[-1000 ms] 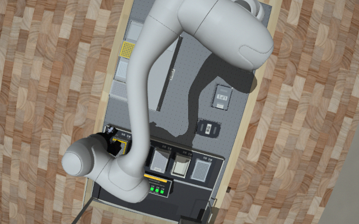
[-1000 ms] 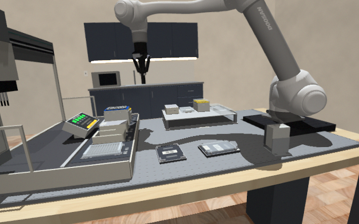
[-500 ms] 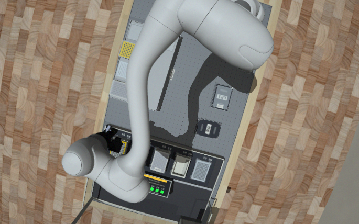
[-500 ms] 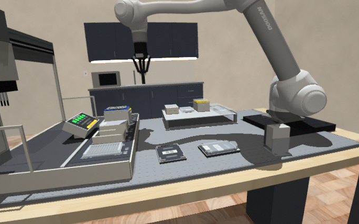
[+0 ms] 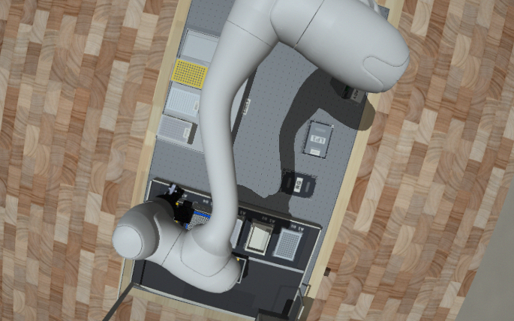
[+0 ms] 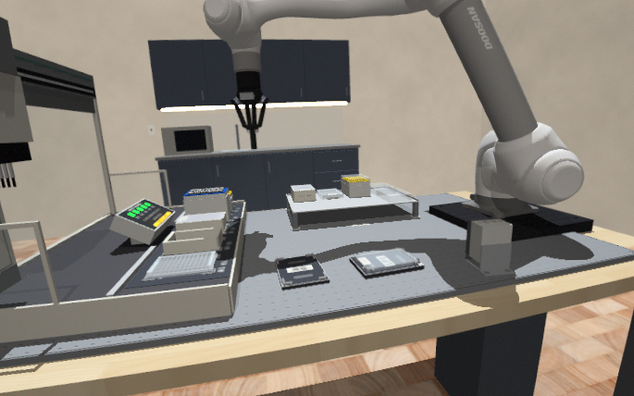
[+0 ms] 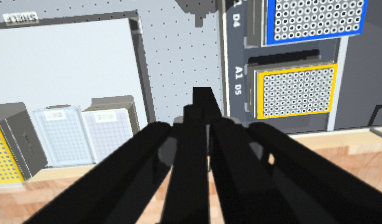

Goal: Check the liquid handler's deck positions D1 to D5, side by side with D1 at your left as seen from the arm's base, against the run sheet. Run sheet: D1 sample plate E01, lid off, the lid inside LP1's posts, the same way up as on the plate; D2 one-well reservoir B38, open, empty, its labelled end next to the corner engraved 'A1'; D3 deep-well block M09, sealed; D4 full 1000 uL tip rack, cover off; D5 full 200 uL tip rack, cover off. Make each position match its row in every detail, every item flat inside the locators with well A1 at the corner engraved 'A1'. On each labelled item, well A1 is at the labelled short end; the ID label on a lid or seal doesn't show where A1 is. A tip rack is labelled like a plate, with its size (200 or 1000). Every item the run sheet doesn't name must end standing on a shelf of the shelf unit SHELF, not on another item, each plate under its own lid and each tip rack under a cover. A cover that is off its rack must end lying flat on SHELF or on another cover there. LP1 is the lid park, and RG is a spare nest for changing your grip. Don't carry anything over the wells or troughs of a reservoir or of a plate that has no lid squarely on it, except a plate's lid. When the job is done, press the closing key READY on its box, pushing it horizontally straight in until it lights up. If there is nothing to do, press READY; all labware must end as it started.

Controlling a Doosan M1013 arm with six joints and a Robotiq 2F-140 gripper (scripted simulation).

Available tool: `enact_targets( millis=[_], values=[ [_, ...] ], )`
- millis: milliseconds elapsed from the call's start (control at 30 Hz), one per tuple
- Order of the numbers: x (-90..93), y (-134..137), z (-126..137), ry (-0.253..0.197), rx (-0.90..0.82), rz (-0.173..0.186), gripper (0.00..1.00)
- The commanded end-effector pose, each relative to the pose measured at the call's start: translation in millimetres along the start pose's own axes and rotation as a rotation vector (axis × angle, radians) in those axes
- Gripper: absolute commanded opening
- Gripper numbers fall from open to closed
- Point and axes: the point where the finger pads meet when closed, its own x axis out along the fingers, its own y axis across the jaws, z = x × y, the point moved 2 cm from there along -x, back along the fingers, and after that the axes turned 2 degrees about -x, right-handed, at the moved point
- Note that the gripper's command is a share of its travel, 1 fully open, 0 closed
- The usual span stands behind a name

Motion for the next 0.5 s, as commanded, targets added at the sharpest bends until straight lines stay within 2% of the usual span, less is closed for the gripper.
enact_targets(
  millis=[0, 133, 300, 467],
  values=[
    [-1.8, -2, -23, 0.004, 0.005, 0.005, 0.1],
    [-1.9, -5, -43, 0.003, 0.005, 0.005, 0.1],
    [-2.0, -4, -44, 0.004, 0.005, 0.004, 0.1],
    [-1.9, -8, -69, 0.003, 0.004, 0.004, 0.1]
  ],
)
